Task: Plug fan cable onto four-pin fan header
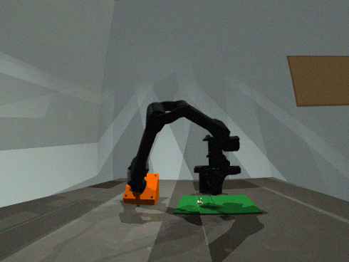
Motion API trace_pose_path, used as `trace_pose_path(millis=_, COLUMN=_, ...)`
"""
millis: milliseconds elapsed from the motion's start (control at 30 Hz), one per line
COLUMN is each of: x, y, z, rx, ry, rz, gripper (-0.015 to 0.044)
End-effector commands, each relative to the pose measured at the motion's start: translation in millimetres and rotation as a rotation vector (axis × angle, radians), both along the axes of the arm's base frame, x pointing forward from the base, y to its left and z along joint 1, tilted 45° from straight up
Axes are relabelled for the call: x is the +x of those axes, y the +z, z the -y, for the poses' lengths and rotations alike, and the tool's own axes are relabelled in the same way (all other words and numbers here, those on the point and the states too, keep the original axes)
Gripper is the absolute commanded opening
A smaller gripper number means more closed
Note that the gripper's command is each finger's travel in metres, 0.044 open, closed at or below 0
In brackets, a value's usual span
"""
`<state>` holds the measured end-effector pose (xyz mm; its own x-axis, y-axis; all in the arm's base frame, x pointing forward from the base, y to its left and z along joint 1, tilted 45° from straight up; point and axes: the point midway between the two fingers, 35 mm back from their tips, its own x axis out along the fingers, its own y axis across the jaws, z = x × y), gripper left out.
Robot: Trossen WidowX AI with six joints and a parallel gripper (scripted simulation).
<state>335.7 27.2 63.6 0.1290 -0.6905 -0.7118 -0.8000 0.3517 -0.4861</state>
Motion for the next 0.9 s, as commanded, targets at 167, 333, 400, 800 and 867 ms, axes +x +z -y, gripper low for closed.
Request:
trace_pose_path(millis=167, x=-4.5, y=3.7, z=-5.1, rx=0.018, ry=-0.093, rz=0.084, gripper=0.0000)
trace_pose_path(millis=333, x=-9.2, y=1.6, z=-6.8, rx=0.040, ry=-0.216, rz=0.202, gripper=0.0000)
trace_pose_path(millis=400, x=-11.0, y=0.8, z=-7.4, rx=0.049, ry=-0.265, rz=0.250, gripper=0.0000)
trace_pose_path(millis=800, x=-22.3, y=-4.1, z=-10.8, rx=0.102, ry=-0.560, rz=0.535, gripper=0.0000)
trace_pose_path(millis=867, x=-24.2, y=-4.9, z=-11.3, rx=0.111, ry=-0.610, rz=0.582, gripper=0.0000)
